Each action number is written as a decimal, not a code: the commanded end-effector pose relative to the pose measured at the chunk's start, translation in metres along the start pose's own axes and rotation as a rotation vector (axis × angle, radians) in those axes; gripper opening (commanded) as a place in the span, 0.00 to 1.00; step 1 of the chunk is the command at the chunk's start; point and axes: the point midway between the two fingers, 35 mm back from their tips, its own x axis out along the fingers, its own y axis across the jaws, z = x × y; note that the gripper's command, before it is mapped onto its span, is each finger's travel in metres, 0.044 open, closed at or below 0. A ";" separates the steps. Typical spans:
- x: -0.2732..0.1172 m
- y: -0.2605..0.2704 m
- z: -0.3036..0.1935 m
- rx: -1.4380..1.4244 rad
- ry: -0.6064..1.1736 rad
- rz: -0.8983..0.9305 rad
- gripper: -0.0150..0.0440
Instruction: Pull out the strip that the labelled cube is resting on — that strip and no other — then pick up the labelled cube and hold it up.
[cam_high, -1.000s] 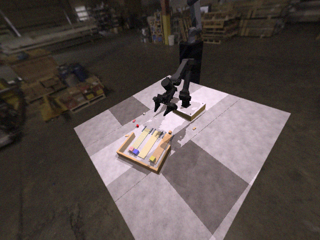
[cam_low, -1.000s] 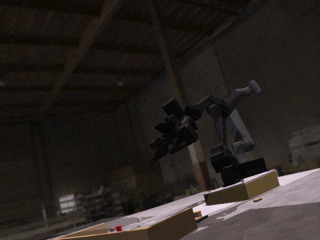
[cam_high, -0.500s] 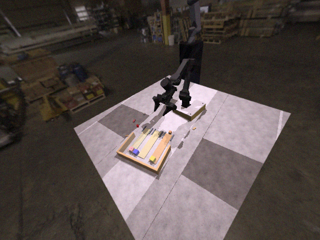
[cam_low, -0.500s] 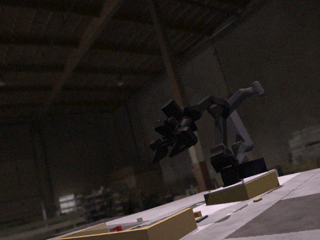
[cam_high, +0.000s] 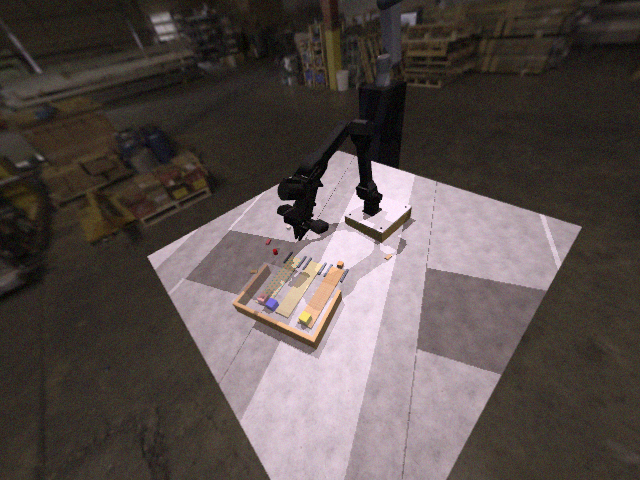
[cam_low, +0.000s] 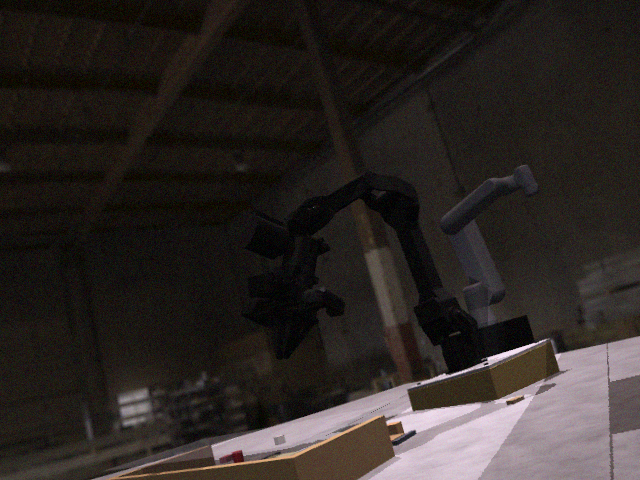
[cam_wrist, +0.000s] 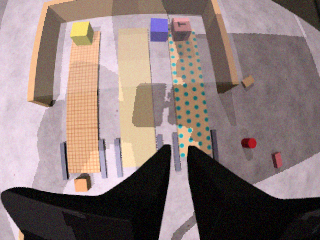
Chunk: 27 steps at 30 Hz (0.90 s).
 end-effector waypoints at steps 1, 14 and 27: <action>0.033 -0.021 -0.001 -0.050 0.184 0.043 0.25; 0.082 -0.051 -0.015 -0.105 0.431 0.144 0.25; 0.101 -0.049 -0.022 -0.105 0.431 0.144 0.25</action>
